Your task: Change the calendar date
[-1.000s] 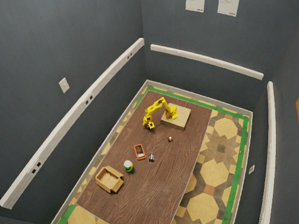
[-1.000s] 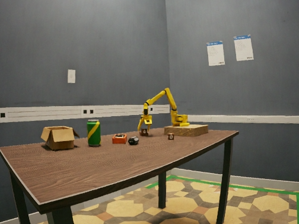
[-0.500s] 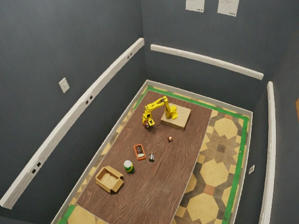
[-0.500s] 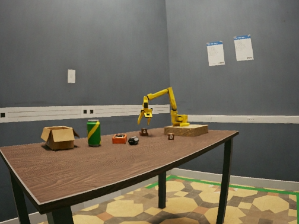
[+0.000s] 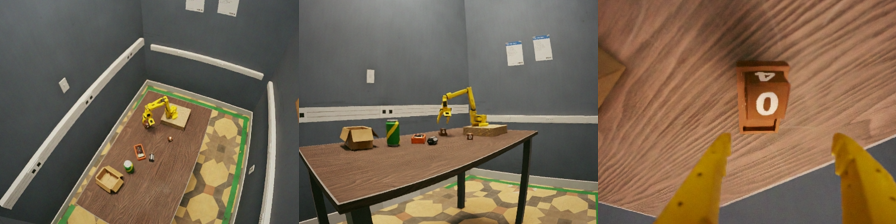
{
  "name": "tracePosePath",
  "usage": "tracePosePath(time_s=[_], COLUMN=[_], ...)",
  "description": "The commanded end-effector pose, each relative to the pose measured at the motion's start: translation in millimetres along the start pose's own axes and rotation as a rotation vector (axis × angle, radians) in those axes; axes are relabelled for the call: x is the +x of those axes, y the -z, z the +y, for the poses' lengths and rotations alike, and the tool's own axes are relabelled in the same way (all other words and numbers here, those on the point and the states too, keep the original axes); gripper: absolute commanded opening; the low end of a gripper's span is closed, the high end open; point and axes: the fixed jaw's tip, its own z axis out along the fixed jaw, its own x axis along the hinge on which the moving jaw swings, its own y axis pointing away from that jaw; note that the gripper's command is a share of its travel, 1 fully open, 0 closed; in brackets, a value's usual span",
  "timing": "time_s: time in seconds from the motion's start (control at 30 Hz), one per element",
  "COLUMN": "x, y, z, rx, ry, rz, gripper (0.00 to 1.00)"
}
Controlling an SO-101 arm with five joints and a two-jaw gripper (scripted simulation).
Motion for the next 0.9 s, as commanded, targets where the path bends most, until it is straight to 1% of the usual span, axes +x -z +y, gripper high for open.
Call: tracePosePath(time_s=[0.0,0.33,0.43,0.5,0.57,0.67,0.77,0.83,0.87], x=[1.4,1.5,1.7,2.0,2.5,3.4,4.1,4.1,4.3], y=[4.4,4.7,7.5,12.0,18.8,32.7,49.7,49.7,55.6], z=[-2.6,-2.7,-4.0,-6.0,-8.8,-13.6,-18.0,-18.0,-19.1], rx=[0.021,0.023,0.039,0.064,0.102,0.178,0.268,0.268,0.298], ry=[0.006,0.006,0.006,0.006,0.006,0.006,0.006,0.006,0.006], rz=[0.002,0.002,0.005,0.010,0.016,0.029,0.045,0.045,0.050], gripper=[0.36,0.36,0.36,0.36,0.36,0.35,0.35,0.35,0.35])
